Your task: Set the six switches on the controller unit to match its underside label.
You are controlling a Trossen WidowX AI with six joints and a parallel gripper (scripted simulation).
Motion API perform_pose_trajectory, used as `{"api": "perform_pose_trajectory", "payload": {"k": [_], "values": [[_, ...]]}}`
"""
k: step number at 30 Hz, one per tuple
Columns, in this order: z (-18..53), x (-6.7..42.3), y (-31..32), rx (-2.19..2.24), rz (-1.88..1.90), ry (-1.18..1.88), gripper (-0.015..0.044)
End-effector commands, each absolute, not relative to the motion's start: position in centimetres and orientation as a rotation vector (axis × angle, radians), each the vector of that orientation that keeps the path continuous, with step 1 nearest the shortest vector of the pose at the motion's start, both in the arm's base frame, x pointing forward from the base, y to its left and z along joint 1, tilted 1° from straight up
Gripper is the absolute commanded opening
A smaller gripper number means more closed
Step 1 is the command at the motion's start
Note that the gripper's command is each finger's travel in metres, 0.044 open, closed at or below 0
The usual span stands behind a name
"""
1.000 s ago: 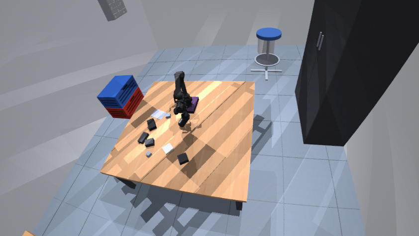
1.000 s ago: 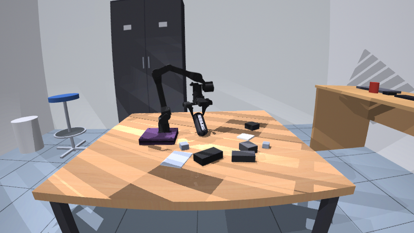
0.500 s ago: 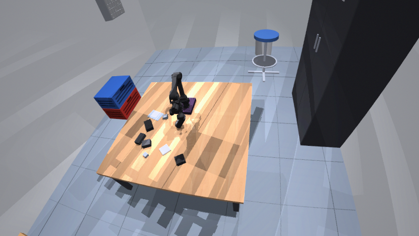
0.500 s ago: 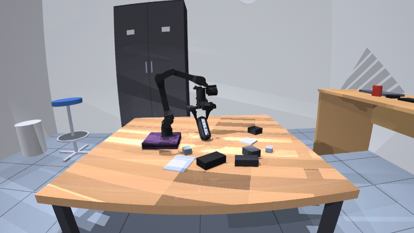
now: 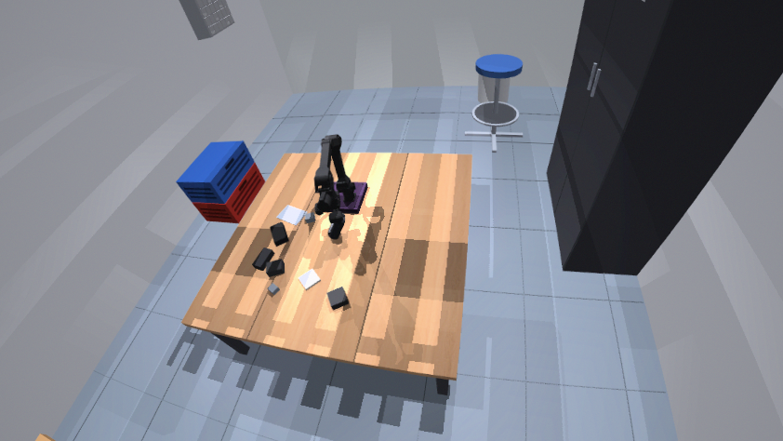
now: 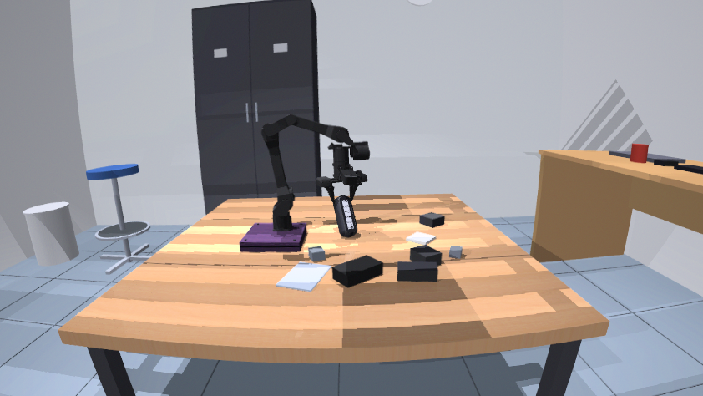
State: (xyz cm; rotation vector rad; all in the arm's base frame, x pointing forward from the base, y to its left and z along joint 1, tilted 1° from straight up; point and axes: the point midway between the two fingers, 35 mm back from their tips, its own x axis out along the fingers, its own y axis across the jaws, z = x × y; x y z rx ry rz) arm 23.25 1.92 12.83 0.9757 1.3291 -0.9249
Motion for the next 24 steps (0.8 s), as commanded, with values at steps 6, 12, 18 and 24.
{"api": "perform_pose_trajectory", "payload": {"k": [6, 12, 18, 24], "values": [[12.8, 23.6, 0.8, 0.963, -0.940, 1.321, 0.0336], [12.9, 23.8, 0.3, 0.963, -0.940, 1.321, 0.0336], [13.0, 24.0, -0.1, 0.962, -0.940, 1.320, 0.0336], [13.1, 24.1, -0.6, 0.962, -0.940, 1.320, 0.0336]]}}
